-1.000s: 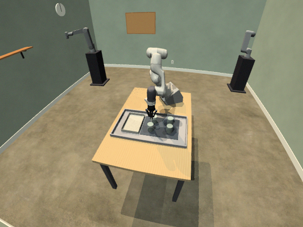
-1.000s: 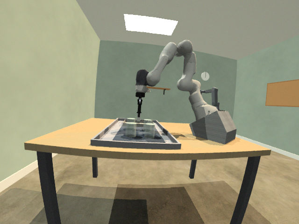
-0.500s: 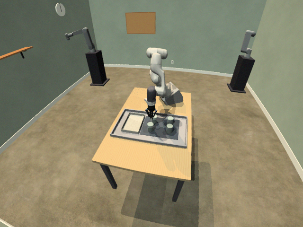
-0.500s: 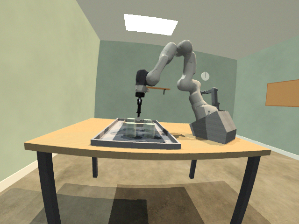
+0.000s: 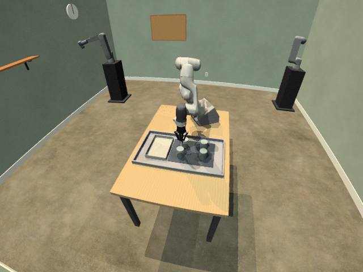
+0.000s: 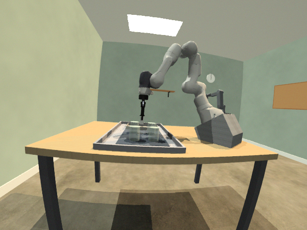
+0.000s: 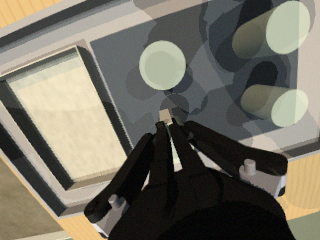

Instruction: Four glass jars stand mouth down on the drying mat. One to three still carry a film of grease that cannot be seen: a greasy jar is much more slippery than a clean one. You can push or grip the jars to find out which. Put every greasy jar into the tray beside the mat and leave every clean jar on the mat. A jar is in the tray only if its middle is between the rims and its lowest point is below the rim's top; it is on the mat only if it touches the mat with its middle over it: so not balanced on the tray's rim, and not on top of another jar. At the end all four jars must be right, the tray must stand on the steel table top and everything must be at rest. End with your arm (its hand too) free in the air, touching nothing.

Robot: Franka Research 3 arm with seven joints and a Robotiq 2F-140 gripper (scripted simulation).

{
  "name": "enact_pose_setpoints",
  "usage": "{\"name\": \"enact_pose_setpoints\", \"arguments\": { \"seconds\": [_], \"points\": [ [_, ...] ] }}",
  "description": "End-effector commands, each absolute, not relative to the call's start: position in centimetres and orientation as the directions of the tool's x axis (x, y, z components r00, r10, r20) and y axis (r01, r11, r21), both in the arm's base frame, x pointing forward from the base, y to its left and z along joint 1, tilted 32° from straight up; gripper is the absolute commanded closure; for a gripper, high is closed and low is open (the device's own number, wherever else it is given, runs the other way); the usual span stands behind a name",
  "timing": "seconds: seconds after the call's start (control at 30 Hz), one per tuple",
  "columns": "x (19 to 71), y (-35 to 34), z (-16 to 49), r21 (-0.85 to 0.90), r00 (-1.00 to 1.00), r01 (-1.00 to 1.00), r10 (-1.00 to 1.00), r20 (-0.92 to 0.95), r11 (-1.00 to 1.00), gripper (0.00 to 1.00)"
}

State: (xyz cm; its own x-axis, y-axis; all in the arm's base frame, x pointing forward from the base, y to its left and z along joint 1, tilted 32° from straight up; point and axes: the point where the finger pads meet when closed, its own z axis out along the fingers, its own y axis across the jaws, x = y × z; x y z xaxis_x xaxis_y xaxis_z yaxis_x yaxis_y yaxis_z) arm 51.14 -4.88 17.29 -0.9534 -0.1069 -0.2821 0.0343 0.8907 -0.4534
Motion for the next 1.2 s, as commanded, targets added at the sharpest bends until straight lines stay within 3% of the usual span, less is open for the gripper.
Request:
{"name": "enact_pose_setpoints", "arguments": {
  "seconds": [0.0, 1.17],
  "points": [
    [51.16, -4.77, 17.21, -0.452, -0.954, 0.033, -0.106, -0.280, 0.891, 1.00],
    [51.55, -4.73, 17.33, -0.452, -0.954, 0.033, -0.106, -0.280, 0.891, 1.00]
  ]
}}
